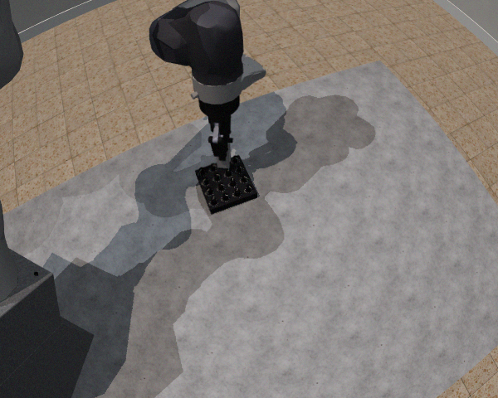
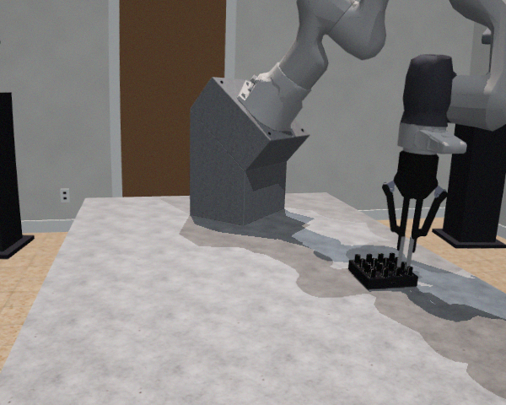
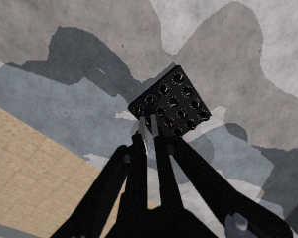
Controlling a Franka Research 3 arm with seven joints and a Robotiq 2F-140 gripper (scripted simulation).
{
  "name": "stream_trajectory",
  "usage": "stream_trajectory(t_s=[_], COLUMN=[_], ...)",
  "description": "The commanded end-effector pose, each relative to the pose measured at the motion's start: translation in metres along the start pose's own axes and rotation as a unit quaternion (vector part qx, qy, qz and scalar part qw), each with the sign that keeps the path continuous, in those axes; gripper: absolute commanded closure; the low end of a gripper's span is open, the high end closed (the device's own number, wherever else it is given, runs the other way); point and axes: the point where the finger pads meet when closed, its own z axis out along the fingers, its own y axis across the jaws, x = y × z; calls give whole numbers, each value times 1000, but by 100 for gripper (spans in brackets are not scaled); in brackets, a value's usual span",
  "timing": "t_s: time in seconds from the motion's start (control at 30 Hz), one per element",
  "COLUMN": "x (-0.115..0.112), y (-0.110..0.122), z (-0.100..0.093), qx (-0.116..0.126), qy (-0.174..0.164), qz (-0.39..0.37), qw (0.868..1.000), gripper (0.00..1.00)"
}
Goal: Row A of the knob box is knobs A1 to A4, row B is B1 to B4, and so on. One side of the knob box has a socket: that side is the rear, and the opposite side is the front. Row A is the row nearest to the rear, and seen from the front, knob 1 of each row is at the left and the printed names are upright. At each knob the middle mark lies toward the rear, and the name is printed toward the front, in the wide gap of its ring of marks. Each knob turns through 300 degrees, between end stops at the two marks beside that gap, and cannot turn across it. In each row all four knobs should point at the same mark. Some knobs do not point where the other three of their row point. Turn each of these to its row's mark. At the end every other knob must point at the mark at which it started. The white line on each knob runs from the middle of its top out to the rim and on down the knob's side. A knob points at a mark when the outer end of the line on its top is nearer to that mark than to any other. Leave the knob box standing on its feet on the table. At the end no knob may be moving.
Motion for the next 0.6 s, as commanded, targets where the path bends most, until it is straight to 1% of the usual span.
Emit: stream_trajectory(t_s=[0.0,0.57], x=[-1,-1], y=[0,0], z=[0,0], qx=[12,11], qy=[9,10], qz=[-70,-182], qw=[997,983], gripper=[95,95])
